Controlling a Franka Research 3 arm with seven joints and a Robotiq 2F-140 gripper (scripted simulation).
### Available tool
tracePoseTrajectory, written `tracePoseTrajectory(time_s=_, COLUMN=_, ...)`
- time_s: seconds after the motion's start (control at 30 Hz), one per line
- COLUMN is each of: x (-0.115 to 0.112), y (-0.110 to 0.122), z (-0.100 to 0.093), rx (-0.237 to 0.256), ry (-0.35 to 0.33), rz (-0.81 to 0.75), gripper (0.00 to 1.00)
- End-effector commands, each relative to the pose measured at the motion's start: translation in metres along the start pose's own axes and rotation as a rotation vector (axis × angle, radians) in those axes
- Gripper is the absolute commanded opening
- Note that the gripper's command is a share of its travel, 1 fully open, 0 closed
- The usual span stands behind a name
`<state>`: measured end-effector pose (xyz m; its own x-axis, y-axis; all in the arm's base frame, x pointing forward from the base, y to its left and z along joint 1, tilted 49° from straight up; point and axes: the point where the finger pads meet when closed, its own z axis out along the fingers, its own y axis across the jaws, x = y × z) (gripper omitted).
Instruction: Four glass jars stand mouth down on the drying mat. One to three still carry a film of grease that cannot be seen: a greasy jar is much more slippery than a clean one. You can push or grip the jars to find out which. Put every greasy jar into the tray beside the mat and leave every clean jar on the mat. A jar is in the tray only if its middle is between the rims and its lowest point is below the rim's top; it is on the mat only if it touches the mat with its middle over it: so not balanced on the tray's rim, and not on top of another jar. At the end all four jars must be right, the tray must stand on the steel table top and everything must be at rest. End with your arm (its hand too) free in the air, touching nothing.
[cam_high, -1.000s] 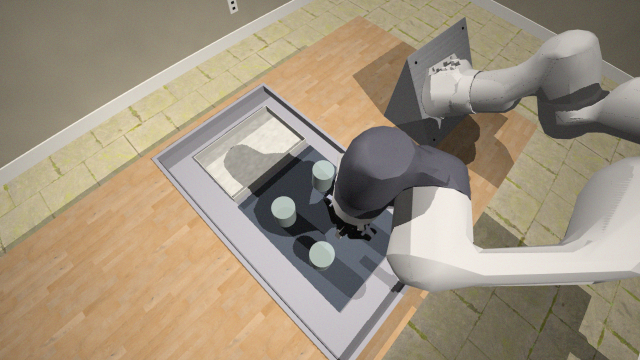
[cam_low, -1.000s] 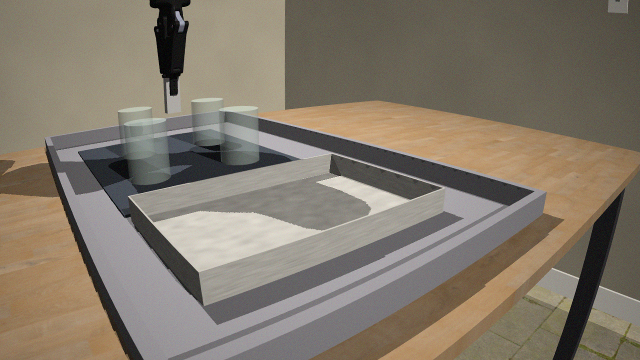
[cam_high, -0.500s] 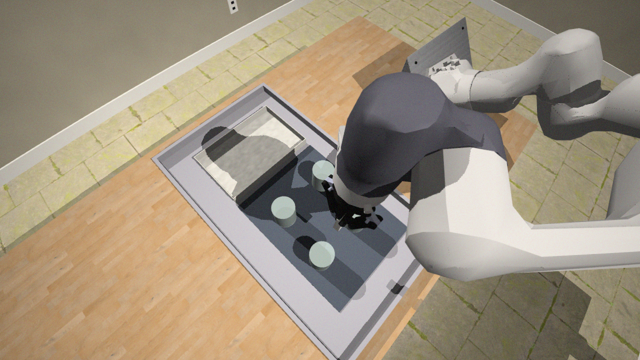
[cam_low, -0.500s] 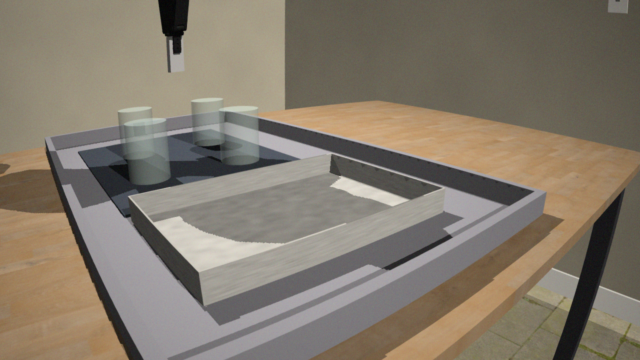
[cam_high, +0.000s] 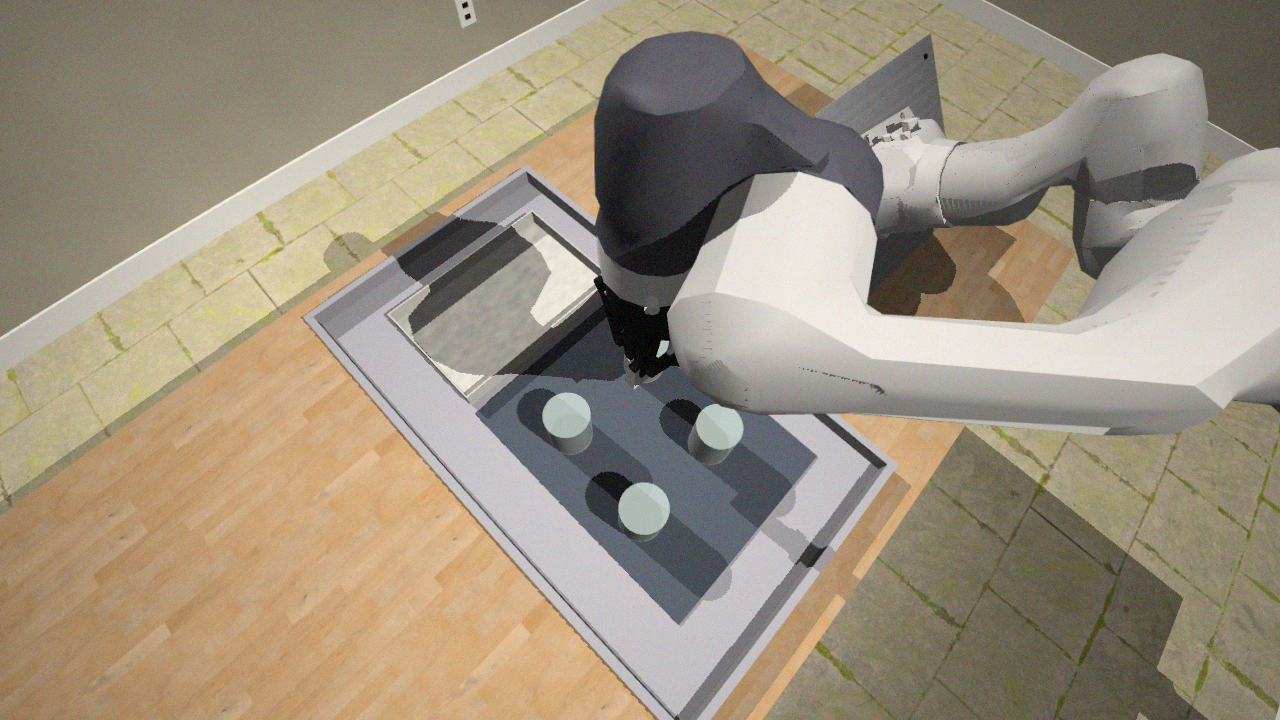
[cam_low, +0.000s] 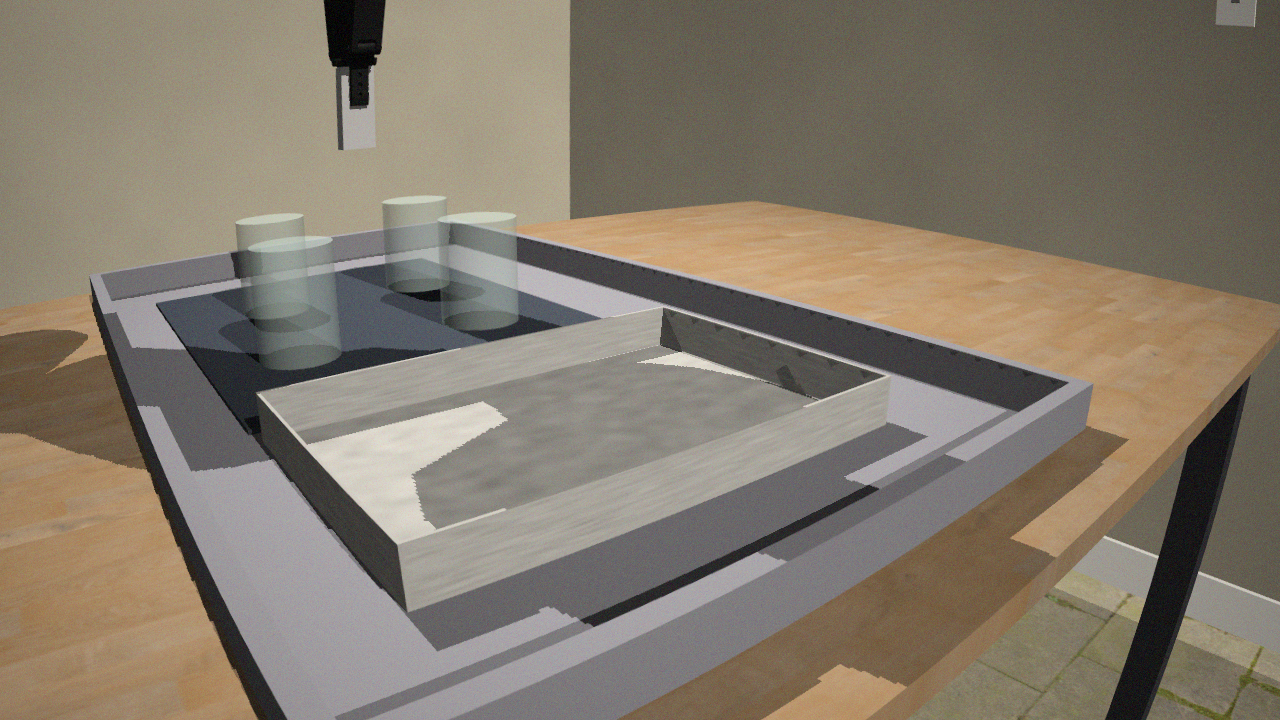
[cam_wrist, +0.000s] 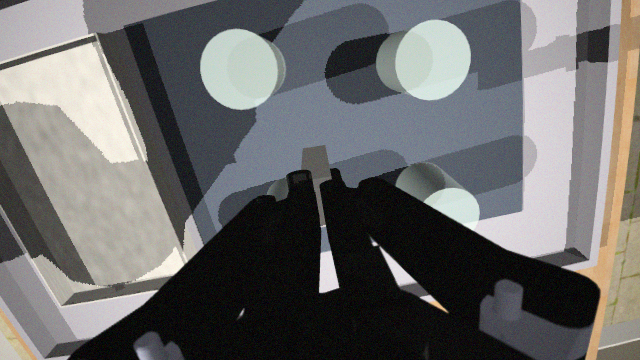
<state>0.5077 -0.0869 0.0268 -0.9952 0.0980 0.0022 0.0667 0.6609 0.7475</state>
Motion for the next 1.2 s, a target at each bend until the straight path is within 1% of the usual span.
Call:
tracePoseTrajectory(time_s=0.0, x=0.005, y=-0.025, z=0.001, rx=-0.01, ry=0.001, rz=-0.057, gripper=0.0)
tracePoseTrajectory(time_s=0.1, x=0.01, y=-0.049, z=0.001, rx=-0.01, ry=0.001, rz=-0.057, gripper=0.0)
tracePoseTrajectory(time_s=0.13, x=0.01, y=-0.049, z=0.001, rx=-0.01, ry=0.001, rz=-0.057, gripper=0.0)
tracePoseTrajectory(time_s=0.23, x=0.01, y=-0.049, z=0.015, rx=-0.01, ry=0.001, rz=-0.057, gripper=0.0)
tracePoseTrajectory(time_s=0.3, x=0.01, y=-0.049, z=0.015, rx=-0.01, ry=0.001, rz=-0.057, gripper=0.0)
tracePoseTrajectory(time_s=0.73, x=0.01, y=-0.048, z=0.078, rx=-0.01, ry=0.001, rz=-0.057, gripper=0.0)
tracePoseTrajectory(time_s=1.17, x=0.01, y=-0.048, z=0.078, rx=-0.01, ry=0.001, rz=-0.057, gripper=0.0)
